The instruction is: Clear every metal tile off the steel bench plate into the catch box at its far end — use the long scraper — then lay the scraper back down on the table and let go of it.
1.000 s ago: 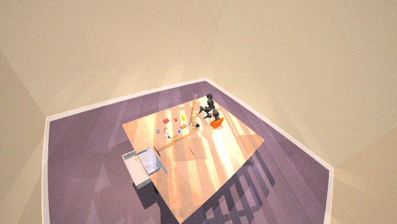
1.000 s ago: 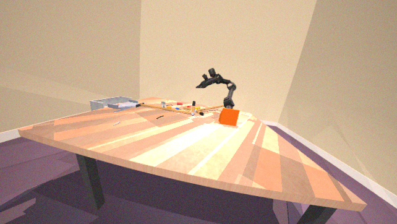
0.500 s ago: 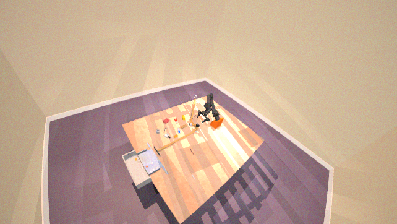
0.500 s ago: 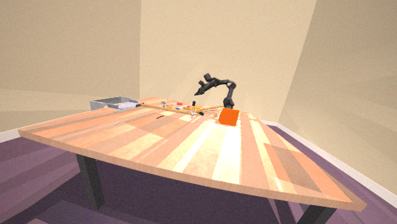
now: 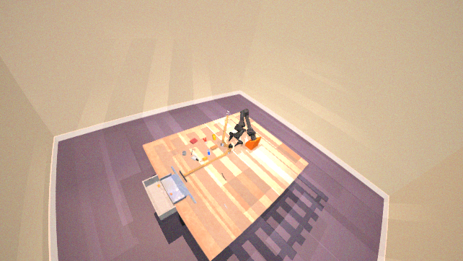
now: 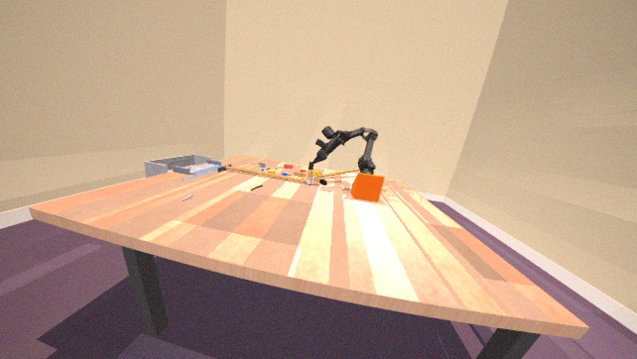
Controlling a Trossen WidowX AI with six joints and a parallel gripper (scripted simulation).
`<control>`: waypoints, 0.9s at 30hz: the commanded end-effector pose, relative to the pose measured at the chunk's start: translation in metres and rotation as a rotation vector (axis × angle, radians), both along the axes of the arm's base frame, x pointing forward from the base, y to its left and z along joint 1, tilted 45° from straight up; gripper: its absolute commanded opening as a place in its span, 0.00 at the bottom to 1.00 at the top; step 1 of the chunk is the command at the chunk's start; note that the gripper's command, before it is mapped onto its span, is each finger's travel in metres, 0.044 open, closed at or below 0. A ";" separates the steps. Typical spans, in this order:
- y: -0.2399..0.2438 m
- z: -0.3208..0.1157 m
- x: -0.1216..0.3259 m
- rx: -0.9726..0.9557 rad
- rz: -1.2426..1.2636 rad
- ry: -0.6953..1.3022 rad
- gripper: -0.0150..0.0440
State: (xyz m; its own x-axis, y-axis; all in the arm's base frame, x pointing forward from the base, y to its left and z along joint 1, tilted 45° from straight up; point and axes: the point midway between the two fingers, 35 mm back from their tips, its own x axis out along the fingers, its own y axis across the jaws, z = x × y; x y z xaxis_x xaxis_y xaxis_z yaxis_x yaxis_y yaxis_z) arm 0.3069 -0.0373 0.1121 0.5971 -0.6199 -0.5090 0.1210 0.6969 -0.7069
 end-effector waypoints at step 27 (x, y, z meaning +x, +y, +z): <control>0.019 0.014 -0.015 0.015 -0.018 0.017 1.00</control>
State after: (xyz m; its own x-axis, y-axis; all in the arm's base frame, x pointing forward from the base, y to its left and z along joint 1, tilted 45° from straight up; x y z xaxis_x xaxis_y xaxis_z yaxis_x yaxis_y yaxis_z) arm 0.2936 -0.0105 0.1338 0.5838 -0.6205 -0.5236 0.1270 0.7067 -0.6960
